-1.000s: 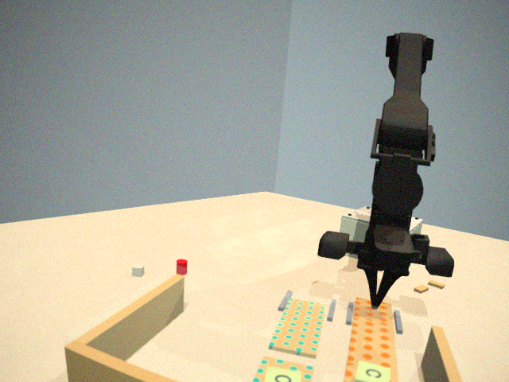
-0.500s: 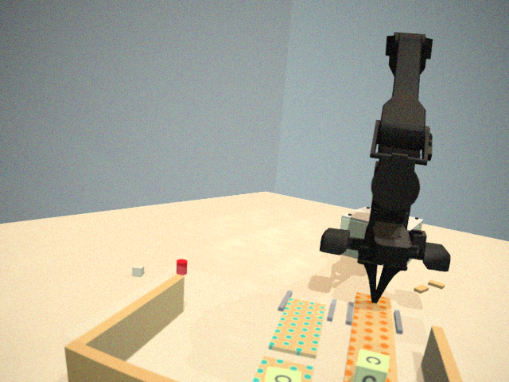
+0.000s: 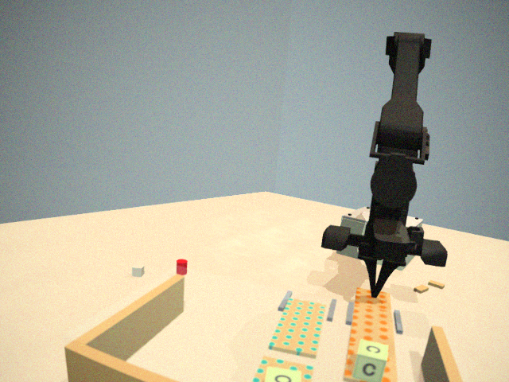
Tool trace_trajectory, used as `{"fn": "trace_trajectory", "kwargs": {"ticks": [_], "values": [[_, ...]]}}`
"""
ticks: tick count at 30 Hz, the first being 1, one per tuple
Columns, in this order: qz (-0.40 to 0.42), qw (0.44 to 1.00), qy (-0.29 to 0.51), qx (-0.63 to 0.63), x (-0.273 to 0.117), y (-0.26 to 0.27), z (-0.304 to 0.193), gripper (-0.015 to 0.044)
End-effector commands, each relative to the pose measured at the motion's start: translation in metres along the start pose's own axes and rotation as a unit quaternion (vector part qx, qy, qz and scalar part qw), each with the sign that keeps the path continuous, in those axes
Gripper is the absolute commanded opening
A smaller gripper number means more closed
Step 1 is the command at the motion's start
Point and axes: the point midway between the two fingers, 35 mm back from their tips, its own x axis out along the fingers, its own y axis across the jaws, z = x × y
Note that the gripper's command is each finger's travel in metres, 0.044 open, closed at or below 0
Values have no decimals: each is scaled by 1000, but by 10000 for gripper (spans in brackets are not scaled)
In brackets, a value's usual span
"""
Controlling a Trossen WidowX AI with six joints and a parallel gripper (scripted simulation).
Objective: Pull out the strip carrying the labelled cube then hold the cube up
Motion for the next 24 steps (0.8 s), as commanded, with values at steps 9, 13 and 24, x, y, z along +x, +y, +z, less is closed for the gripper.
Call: {"fn": "trace_trajectory", "kwargs": {"ticks": [9, 13, 24], "values": [[-1, 1000, 14, -2, 4, 0, -27, 0], [-1, 1000, 14, -2, 4, -1, -33, 0], [-1, 1000, 15, -2, 3, -1, -49, 0]]}}
